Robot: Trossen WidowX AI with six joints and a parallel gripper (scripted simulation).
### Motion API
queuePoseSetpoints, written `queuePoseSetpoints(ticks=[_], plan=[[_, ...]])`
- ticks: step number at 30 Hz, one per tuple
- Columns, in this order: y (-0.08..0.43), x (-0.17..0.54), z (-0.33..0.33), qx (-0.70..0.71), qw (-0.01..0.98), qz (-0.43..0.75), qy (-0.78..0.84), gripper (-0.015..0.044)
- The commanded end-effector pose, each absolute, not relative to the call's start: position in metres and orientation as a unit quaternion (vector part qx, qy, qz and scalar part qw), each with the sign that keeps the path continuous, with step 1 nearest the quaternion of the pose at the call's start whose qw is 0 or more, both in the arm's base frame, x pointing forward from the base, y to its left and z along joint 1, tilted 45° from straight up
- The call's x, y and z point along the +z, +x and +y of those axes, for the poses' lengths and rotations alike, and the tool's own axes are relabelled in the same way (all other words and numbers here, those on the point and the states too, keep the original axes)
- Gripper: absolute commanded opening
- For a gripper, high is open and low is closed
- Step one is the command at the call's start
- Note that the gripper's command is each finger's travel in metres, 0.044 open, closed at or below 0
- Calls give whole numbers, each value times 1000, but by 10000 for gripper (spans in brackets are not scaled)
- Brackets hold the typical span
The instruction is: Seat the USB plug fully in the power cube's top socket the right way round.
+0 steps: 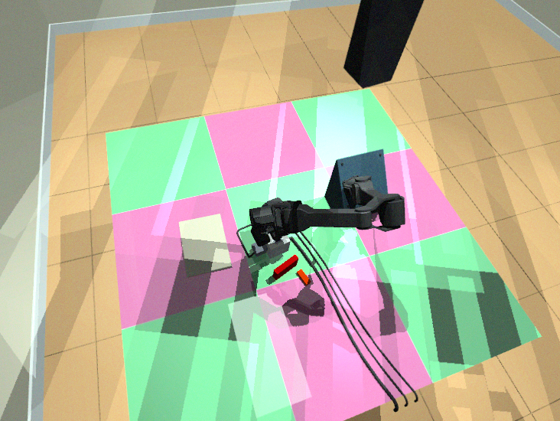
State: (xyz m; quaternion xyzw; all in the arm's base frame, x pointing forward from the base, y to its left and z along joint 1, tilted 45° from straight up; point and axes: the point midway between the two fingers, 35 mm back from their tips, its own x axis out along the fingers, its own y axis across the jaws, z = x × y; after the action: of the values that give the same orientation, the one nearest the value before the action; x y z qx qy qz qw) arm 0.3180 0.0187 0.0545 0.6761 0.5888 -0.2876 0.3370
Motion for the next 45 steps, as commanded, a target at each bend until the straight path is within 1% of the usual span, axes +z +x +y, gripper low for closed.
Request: queuePoseSetpoints(ticks=[1, 33, 36, 37, 45], plan=[[318, 53, 21, -287, 337, 591, 674, 0], [318, 52, 22, -287, 337, 591, 674, 0], [318, 54, 18, -288, 337, 588, 677, 79], [318, 54, 18, -288, 337, 588, 677, 95], [318, 54, 18, -288, 337, 588, 677, 95]])
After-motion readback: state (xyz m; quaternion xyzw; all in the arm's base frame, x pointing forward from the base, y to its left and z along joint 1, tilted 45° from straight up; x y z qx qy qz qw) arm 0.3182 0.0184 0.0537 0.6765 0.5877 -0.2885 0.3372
